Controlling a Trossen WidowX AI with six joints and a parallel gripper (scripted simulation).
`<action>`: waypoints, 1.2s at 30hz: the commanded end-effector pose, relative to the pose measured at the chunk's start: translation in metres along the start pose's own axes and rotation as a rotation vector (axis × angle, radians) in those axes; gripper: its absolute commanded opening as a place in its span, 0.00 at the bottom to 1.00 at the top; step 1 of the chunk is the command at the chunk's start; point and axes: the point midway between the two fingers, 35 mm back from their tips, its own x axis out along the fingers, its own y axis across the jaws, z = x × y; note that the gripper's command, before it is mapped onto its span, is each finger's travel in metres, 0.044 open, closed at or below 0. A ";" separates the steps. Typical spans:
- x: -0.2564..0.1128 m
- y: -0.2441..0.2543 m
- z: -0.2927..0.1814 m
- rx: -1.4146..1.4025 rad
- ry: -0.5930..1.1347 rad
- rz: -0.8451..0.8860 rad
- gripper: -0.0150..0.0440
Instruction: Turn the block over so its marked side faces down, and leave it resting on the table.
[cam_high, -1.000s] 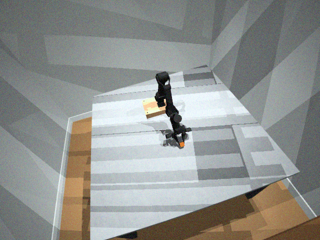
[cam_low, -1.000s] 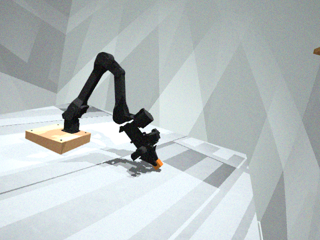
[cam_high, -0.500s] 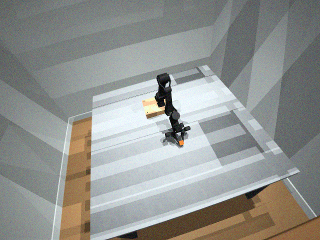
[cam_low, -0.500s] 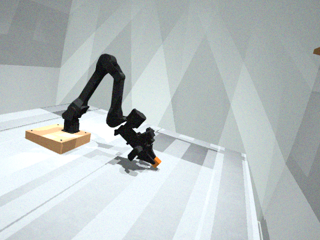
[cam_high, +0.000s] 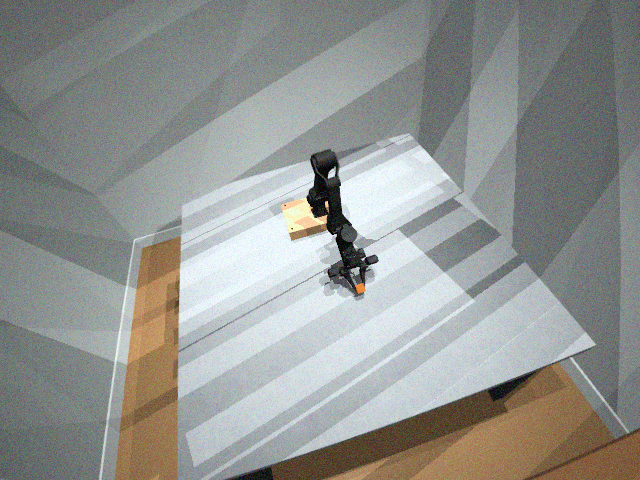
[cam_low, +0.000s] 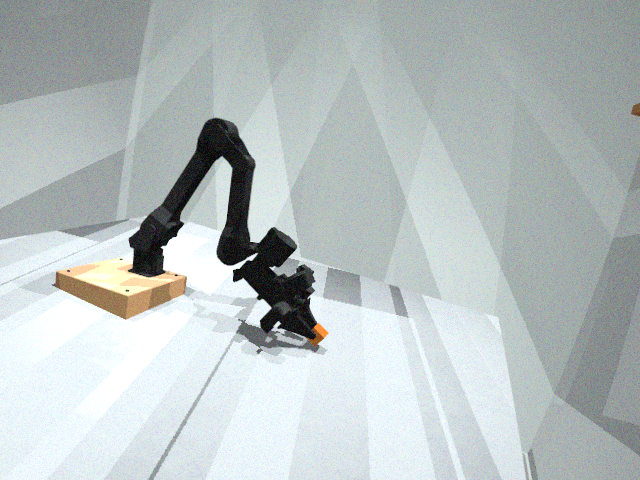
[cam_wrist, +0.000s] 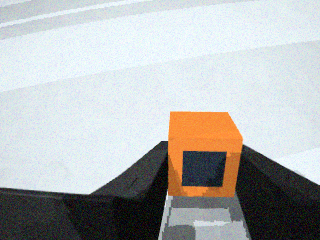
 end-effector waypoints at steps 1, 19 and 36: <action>0.000 0.000 0.000 -0.004 -0.003 -0.003 0.52; 0.000 0.000 0.000 -0.004 -0.003 -0.003 1.00; 0.000 0.000 0.000 -0.004 -0.003 -0.003 1.00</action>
